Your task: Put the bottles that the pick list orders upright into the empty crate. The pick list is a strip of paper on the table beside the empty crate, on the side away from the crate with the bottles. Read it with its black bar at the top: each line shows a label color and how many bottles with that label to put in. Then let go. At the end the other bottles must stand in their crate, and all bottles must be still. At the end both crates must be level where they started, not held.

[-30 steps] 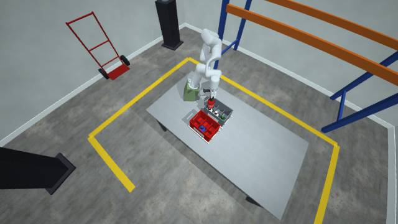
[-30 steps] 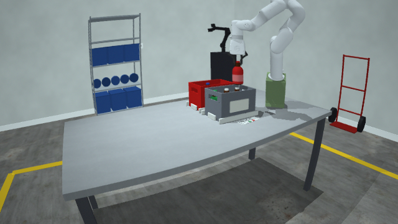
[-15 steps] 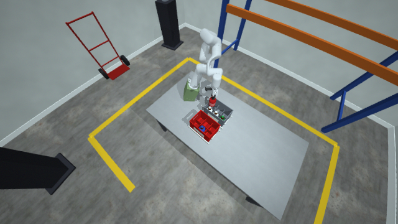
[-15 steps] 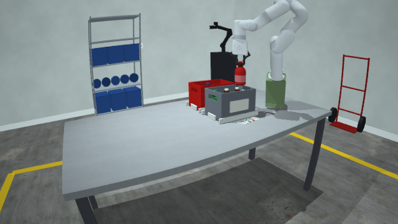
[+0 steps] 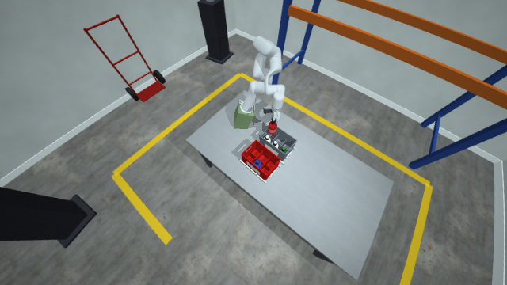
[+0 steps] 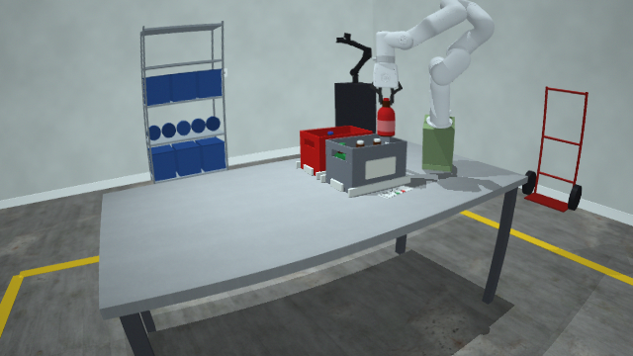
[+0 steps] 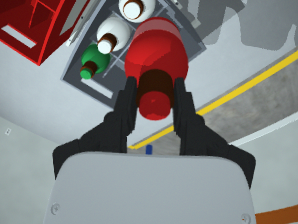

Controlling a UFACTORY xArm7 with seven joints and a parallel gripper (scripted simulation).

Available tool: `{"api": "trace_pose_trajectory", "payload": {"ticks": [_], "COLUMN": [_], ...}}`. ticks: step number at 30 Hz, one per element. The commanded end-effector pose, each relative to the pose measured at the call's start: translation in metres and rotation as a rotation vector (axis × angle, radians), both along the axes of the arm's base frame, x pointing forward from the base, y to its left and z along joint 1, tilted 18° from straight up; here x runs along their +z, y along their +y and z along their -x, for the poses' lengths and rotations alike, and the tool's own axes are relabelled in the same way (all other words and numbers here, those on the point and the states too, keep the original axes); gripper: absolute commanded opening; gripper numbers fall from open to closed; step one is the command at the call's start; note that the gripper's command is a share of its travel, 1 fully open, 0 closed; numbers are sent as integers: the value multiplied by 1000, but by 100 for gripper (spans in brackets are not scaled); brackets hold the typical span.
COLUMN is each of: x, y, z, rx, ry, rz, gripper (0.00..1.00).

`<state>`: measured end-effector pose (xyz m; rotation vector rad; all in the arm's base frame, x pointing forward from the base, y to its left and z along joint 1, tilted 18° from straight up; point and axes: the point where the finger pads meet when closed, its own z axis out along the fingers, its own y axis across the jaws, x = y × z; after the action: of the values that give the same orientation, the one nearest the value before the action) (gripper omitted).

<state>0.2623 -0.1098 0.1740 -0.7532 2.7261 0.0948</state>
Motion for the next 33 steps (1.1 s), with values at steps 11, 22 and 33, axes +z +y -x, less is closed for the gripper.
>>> {"api": "trace_pose_trajectory", "payload": {"ticks": [11, 22, 33], "x": [7, 9, 8], "y": [24, 32, 31], "z": [-6, -8, -7], "rx": [-1, -1, -1], "ry": [-3, -3, -3], "rz": [2, 2, 2], "gripper": [0, 0, 0]}}
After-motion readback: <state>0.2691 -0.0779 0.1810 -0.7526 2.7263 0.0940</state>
